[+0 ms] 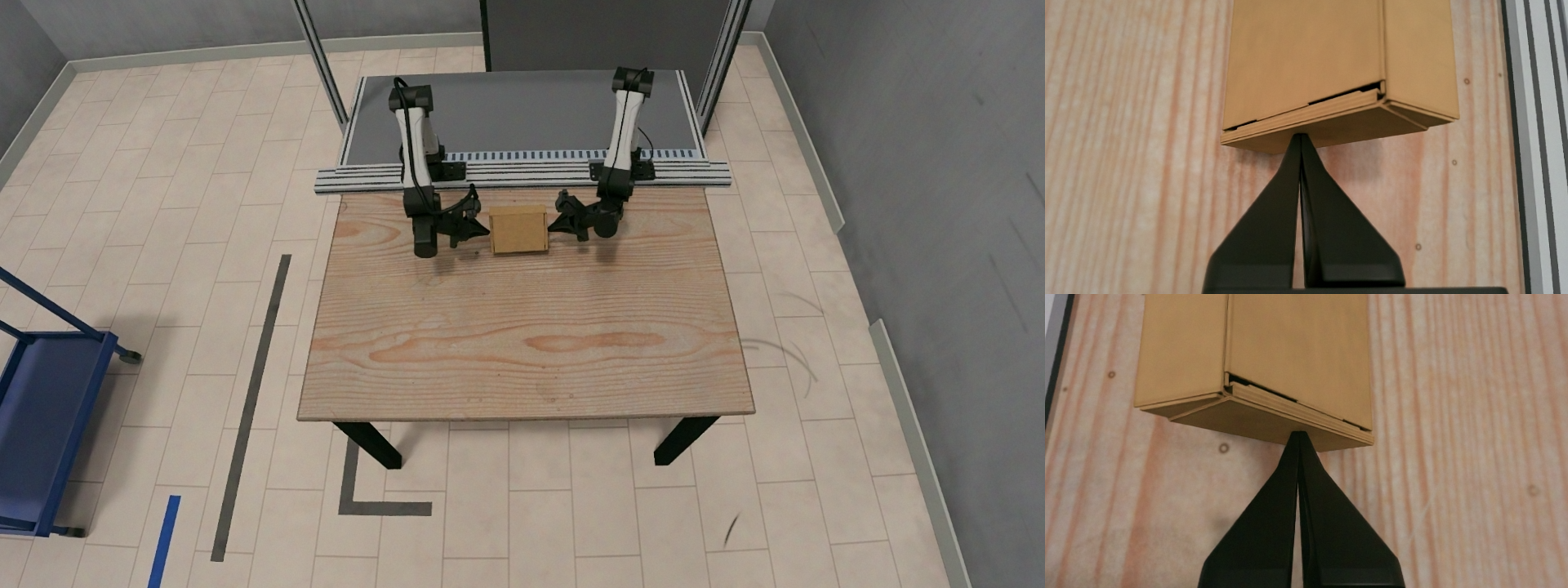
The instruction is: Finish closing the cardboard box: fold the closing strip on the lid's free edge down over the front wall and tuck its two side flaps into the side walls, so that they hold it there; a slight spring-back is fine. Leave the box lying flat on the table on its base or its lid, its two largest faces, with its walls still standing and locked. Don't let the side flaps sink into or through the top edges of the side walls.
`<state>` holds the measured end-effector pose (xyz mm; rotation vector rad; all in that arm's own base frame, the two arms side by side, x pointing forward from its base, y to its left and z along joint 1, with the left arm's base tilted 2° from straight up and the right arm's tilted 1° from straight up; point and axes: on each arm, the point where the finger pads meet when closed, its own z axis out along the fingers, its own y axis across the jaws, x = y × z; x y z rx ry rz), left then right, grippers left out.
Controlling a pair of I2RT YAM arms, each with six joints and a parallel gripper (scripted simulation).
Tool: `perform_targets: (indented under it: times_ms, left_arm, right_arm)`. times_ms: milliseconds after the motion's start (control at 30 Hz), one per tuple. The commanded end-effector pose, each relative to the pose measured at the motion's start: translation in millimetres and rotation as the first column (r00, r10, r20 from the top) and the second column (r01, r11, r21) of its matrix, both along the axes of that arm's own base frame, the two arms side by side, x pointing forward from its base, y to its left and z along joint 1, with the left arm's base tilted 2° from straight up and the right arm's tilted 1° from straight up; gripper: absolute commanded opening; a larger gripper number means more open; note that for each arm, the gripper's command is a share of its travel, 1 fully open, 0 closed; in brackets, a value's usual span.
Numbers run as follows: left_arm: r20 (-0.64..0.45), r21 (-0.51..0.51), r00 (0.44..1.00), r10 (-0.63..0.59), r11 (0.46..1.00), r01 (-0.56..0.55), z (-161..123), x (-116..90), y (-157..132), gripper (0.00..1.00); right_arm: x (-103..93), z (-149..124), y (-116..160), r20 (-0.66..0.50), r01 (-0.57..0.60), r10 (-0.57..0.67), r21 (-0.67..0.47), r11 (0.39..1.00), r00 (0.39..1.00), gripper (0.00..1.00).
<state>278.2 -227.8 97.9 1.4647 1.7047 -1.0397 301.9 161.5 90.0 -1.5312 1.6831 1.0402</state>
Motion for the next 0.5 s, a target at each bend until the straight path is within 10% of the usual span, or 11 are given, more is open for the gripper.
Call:
perform_targets:
  times_ms: [0, 467]
  left_arm:
    - [0.066, -0.022, 0.998, -0.024, 0.999, 0.026, 8.4, -3.4, -6.6, 0.01]
    - [0.132, -0.020, 0.991, -0.023, 0.999, 0.026, 8.7, -2.1, -7.0, 0.01]
  right_arm:
    - [-2.5, 7.7, 7.6, 0.044, -0.013, 0.012, 0.022, 1.000, 0.999, 0.01]
    - [-0.7, 8.4, 7.7, 0.115, -0.014, 0.012, 0.021, 1.000, 0.993, 0.01]
